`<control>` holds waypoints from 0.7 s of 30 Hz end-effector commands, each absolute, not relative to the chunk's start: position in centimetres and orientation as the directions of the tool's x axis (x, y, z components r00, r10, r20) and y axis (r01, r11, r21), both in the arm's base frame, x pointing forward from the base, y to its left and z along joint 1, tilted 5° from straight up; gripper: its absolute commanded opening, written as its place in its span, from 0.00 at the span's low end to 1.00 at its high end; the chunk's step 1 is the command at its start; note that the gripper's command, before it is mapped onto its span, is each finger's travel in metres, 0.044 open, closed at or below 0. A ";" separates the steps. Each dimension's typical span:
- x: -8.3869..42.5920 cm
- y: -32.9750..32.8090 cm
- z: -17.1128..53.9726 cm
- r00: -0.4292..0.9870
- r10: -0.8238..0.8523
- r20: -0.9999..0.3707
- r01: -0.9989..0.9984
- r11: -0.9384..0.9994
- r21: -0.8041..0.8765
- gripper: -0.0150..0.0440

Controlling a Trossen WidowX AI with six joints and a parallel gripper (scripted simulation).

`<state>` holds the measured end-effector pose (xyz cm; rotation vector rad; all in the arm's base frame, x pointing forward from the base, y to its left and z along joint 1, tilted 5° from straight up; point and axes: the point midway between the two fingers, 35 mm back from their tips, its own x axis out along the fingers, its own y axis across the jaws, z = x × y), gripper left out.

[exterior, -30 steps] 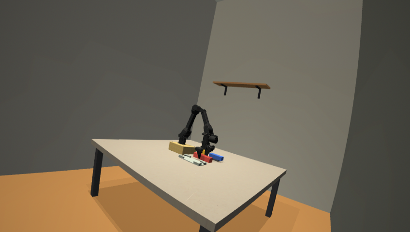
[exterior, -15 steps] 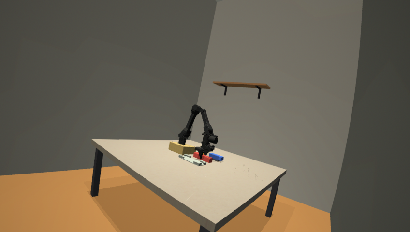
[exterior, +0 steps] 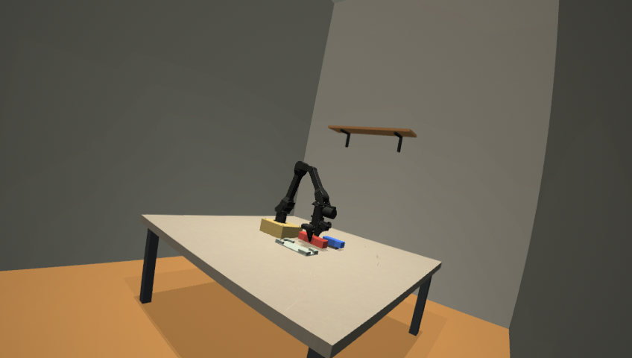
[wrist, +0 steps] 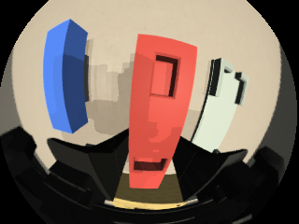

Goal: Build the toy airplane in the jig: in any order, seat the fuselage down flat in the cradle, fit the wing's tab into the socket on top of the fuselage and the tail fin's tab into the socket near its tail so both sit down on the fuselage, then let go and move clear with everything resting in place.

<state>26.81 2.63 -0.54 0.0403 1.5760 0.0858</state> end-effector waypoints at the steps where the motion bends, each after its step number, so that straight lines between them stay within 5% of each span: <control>1: 27.3 2.6 0.8 0.005 0.085 -0.996 -0.032 0.996 0.084 0.25; 21: 27.4 2.1 7.0 0.012 0.084 -0.996 -0.033 0.996 0.084 0.25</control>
